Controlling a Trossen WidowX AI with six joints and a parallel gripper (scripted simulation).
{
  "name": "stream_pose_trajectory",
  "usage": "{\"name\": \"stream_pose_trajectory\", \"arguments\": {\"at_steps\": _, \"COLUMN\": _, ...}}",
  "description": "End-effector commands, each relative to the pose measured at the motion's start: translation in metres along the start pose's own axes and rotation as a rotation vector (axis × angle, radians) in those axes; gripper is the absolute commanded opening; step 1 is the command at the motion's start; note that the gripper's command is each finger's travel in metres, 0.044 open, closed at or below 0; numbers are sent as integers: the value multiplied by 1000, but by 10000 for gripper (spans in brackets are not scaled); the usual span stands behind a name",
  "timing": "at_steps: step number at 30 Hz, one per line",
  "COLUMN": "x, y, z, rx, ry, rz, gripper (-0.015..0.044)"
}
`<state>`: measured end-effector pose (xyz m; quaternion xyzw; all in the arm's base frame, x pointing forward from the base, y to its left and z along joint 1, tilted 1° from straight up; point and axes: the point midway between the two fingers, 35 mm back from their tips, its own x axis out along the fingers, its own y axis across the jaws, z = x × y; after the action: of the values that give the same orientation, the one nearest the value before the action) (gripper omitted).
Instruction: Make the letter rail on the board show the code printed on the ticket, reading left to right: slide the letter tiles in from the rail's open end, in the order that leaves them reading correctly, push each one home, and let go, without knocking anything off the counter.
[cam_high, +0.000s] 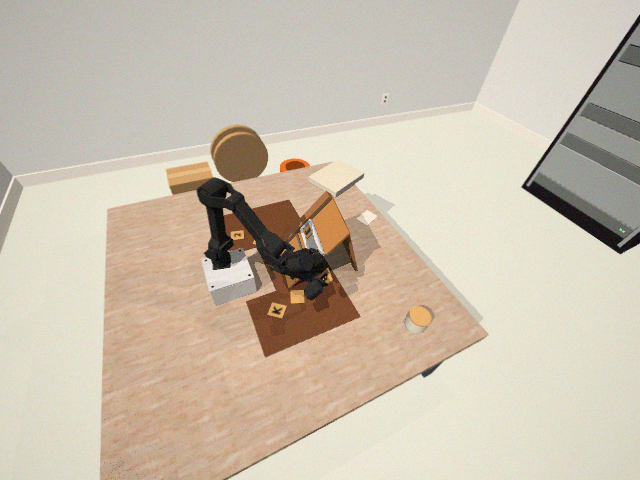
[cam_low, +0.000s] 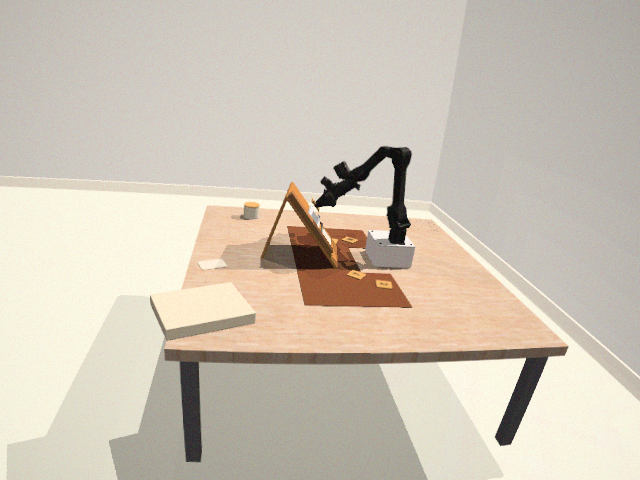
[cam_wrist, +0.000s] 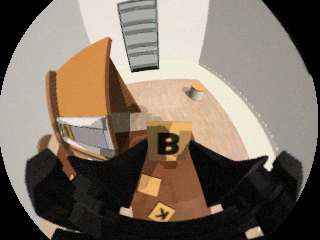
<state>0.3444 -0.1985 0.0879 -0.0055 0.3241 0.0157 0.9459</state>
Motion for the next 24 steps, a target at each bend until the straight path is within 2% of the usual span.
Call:
{"name": "stream_pose_trajectory", "arguments": {"at_steps": 1, "x": 0, "y": 2, "z": -1, "rx": 4, "ry": 1, "rz": -4, "gripper": 0}}
{"name": "stream_pose_trajectory", "arguments": {"at_steps": 24, "x": -1, "y": 15, "z": -3, "rx": 5, "ry": 1, "rz": -3, "gripper": 0}}
